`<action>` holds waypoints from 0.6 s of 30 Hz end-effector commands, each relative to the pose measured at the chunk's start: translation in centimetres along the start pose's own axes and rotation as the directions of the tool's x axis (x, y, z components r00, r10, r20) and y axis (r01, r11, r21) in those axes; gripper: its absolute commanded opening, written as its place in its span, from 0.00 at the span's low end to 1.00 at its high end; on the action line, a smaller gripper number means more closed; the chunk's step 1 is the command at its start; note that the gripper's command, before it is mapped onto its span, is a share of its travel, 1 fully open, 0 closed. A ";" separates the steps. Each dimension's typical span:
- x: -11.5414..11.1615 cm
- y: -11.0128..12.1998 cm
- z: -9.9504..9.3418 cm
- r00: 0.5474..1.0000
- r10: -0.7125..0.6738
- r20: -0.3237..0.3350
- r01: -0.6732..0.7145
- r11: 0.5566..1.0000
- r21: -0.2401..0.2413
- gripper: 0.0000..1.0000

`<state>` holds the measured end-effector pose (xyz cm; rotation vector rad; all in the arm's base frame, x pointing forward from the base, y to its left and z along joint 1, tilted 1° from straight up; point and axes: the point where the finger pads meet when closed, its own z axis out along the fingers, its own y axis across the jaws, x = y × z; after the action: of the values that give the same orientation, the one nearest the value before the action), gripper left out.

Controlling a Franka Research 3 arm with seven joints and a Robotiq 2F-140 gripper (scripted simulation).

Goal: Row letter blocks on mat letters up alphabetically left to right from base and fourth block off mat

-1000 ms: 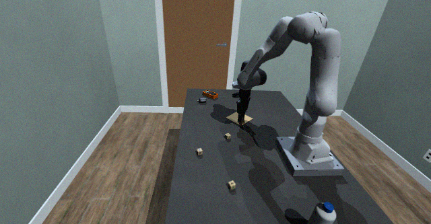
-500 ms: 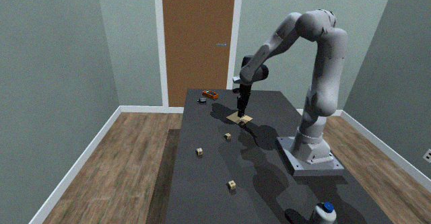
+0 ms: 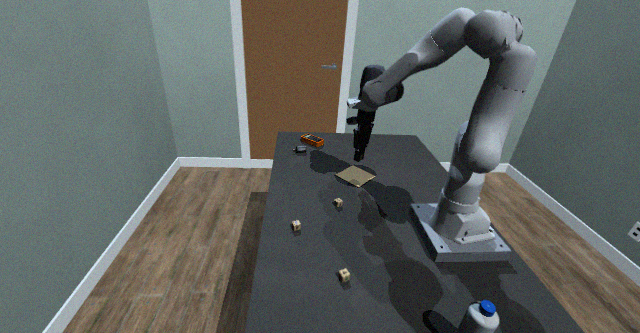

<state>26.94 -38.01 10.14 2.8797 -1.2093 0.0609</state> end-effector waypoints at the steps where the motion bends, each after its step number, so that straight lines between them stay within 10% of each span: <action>1: -0.9 -0.1 0.1 0.999 0.041 0.028 -0.041 0.999 -0.005 0.22; 18: -0.6 0.8 0.1 0.959 0.281 0.026 -0.281 0.960 -0.012 0.22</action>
<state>26.06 -38.16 10.08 2.7856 -1.4418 0.0303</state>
